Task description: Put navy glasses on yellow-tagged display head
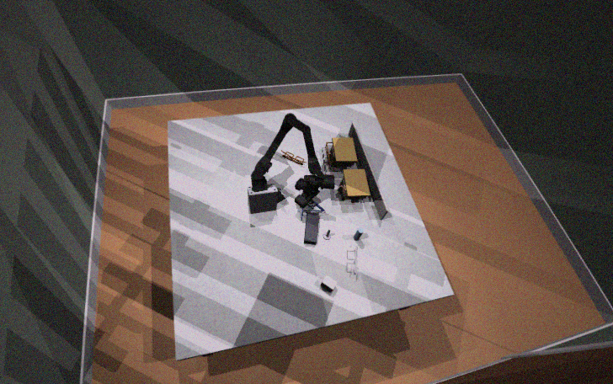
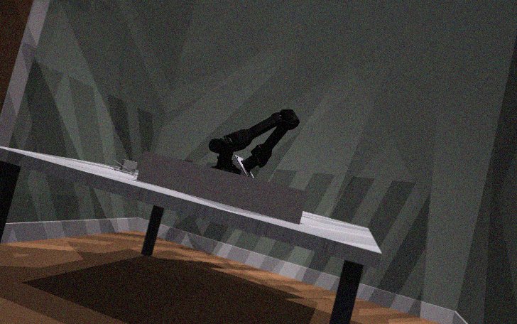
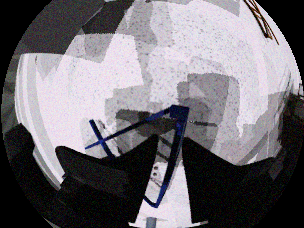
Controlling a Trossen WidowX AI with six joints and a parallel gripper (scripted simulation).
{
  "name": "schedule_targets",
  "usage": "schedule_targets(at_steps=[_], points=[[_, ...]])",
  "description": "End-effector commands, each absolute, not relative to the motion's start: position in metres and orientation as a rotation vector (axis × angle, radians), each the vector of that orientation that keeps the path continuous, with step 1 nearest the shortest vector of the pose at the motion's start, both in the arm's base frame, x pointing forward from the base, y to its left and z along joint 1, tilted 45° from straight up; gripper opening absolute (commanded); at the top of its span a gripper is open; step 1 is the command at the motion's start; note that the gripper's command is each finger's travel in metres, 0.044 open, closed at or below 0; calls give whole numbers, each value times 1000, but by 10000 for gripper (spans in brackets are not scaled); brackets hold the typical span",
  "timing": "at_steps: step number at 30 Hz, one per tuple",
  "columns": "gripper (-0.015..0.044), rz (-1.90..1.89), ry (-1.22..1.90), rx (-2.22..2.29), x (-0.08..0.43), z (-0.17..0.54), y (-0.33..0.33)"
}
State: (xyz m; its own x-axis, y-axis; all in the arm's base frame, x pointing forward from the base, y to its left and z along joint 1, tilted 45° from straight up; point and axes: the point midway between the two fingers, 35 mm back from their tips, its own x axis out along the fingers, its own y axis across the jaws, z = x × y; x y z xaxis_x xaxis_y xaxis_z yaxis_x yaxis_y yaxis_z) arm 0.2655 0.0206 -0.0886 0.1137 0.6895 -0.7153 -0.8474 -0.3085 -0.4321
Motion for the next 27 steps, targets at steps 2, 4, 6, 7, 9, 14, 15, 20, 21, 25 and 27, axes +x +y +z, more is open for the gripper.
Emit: schedule_targets(at_steps=[2, 4, 6, 7, 9, 14, 15, 20, 21, 25, 27], points=[[87, 1542, 197, -1092, 266, -89, 21], [73, 1542, 197, -1092, 266, -89, 21], [60, 1542, 197, -1092, 266, -89, 21], [53, 1542, 197, -1092, 266, -89, 21], [40, 1542, 197, -1092, 266, -89, 21], [7, 1542, 197, -1092, 266, -89, 21], [0, 1542, 197, -1092, 266, -89, 21], [0, 1542, 197, -1092, 266, -89, 21], [0, 1542, 197, -1092, 266, -88, 20], [0, 1542, 201, -1094, 266, -80, 10], [0, 1542, 203, -1096, 266, -73, 2]])
